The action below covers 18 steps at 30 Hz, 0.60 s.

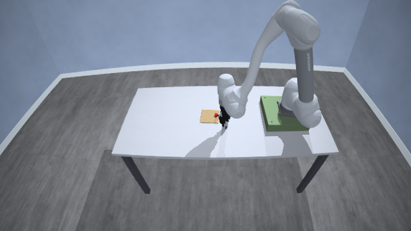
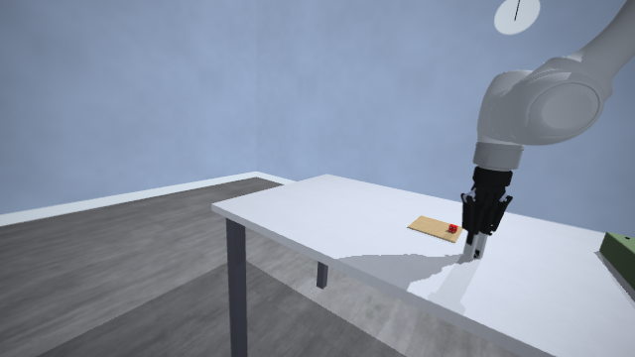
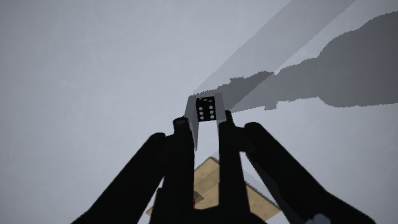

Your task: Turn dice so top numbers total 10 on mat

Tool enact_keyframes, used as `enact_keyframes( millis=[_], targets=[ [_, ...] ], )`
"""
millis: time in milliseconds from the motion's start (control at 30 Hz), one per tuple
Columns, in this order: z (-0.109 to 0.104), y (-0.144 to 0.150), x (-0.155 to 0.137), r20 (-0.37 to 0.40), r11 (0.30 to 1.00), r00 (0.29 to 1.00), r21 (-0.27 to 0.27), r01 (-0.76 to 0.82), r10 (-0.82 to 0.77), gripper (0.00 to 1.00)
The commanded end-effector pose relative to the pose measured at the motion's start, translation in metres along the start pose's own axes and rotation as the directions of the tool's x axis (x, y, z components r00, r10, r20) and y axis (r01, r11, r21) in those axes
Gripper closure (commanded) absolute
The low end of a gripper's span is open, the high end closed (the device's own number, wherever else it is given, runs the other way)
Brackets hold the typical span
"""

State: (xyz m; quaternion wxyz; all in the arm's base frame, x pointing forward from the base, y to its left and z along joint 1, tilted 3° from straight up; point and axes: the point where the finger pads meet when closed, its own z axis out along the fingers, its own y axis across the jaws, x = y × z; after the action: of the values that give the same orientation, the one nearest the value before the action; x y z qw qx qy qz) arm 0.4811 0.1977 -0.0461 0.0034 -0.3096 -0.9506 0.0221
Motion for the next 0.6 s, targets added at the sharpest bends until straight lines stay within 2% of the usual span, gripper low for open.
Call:
enact_keyframes(
  millis=[0, 567],
  targets=[
    [0.0, 0.0, 0.0001, 0.0, 1.0, 1.0, 0.0, 0.0, 0.0, 0.91],
    [-0.0058, 0.0, 0.0, 0.0, 1.0, 1.0, 0.0, 0.0, 0.0, 0.91]
  ],
)
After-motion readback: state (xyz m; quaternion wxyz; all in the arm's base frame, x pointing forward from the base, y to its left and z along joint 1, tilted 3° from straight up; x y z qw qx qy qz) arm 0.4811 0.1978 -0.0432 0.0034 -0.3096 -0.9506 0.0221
